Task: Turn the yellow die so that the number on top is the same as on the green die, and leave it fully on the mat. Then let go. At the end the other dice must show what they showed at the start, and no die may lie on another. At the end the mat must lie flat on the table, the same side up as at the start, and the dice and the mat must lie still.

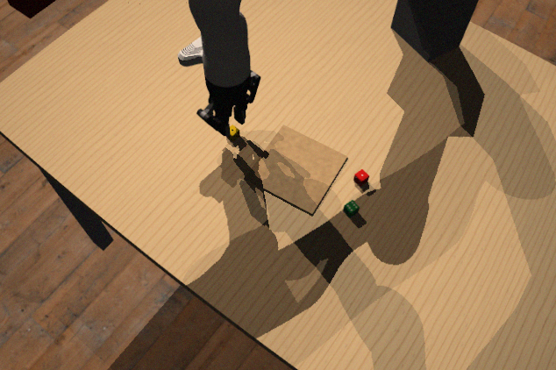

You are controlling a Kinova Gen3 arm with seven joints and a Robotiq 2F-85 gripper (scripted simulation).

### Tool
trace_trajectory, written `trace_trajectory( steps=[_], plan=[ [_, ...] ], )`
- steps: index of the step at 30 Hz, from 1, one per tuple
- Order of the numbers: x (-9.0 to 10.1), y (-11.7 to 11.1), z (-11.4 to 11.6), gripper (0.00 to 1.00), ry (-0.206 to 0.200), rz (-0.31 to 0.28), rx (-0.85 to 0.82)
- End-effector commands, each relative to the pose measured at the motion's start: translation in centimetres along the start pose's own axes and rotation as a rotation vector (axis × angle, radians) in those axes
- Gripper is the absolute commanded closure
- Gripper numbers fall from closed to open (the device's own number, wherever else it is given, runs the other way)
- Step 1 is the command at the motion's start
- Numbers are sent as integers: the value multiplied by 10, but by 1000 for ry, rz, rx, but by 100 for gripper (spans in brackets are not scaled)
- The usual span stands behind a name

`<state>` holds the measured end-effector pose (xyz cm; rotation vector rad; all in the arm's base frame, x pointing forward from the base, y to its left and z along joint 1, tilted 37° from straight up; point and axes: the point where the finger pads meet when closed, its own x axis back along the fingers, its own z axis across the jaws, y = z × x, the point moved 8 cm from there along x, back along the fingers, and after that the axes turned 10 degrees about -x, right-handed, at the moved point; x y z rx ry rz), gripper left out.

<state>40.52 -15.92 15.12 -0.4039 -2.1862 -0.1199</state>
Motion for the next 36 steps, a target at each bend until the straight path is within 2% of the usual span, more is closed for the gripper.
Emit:
trace_trajectory(
  steps=[1,22,36],
  plan=[
    [0,0,0,65,-1,0,0],
    [-22,0,0,65,-1,0,0],
    [-23,0,0,65,-1,0,0]
  ],
)
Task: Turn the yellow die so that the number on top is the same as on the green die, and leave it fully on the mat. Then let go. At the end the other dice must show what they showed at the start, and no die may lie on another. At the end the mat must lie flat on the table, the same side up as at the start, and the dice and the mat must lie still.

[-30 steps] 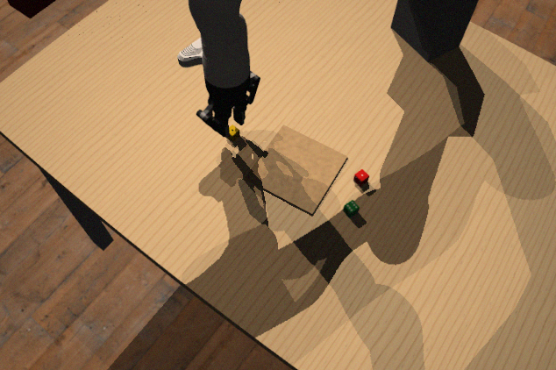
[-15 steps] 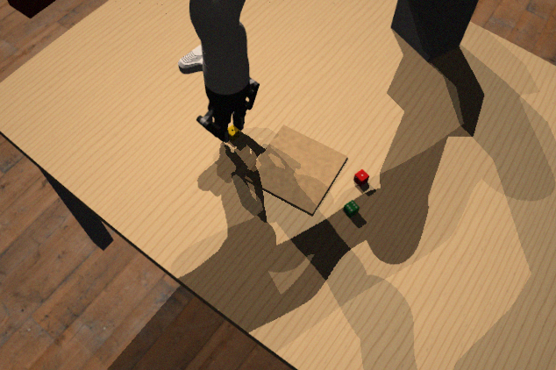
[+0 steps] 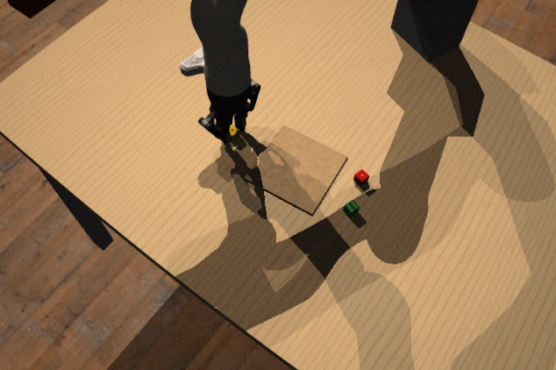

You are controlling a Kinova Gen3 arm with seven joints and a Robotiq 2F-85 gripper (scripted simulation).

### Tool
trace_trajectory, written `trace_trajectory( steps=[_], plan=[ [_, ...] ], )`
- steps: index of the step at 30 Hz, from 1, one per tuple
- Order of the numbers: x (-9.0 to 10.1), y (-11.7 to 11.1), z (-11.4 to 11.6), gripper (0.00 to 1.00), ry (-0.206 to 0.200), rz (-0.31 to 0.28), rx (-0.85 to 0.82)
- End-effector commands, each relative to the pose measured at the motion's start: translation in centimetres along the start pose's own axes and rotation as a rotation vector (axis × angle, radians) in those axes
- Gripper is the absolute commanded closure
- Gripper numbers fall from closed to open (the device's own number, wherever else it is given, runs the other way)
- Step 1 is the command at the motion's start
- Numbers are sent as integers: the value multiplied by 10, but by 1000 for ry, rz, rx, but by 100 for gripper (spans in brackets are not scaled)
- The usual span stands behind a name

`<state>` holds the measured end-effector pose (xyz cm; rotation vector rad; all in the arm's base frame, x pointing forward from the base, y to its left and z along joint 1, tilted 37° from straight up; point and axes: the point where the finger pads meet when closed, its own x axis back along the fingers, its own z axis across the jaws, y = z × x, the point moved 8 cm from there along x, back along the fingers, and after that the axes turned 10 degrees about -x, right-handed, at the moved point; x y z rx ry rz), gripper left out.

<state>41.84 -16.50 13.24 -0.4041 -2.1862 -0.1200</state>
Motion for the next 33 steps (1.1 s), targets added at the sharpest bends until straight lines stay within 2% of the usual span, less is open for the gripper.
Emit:
trace_trajectory(
  steps=[1,28,29,33],
  plan=[
    [0,0,0,65,-1,0,0],
    [0,0,0,65,-1,0,0],
    [0,0,0,85,-1,0,0],
    [0,0,0,85,-1,0,0]
  ],
)
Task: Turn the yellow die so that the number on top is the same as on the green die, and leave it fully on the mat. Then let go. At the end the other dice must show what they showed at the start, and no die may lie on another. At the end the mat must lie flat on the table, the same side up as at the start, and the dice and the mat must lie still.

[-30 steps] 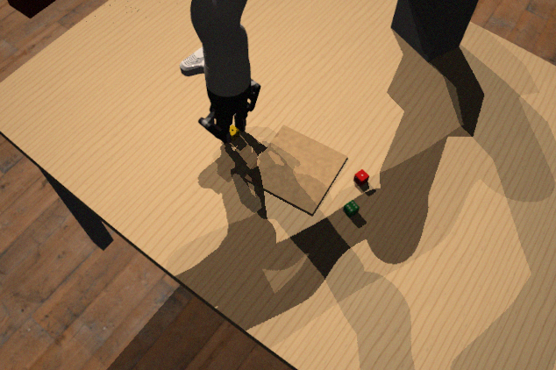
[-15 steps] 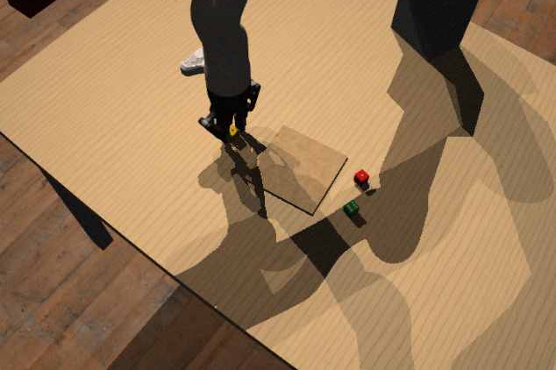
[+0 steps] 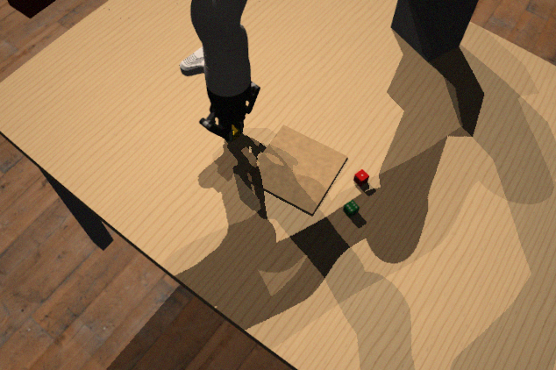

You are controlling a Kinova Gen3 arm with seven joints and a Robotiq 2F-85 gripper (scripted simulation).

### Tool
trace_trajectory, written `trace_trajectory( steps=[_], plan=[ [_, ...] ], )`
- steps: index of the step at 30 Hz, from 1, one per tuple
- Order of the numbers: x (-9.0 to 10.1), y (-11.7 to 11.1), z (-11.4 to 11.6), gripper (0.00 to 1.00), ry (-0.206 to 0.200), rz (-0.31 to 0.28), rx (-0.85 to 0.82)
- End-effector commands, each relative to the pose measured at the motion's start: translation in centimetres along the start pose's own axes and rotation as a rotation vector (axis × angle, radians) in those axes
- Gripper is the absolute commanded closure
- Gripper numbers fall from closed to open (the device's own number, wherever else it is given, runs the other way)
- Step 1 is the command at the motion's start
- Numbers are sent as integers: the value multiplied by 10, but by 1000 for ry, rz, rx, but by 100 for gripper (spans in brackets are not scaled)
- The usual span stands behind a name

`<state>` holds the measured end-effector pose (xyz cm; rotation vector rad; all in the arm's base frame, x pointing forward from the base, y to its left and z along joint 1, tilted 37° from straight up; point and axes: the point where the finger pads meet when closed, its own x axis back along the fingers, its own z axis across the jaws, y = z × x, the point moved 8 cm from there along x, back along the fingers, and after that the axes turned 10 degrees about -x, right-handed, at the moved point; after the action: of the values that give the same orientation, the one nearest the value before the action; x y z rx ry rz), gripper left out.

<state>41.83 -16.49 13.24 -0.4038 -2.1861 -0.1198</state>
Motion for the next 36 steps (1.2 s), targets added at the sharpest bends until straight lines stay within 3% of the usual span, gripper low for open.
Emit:
trace_trajectory(
  steps=[1,31,36],
  plan=[
    [0,0,0,85,-1,0,0],
    [0,0,0,85,-1,0,0],
    [8,0,0,85,-1,0,0]
  ],
)
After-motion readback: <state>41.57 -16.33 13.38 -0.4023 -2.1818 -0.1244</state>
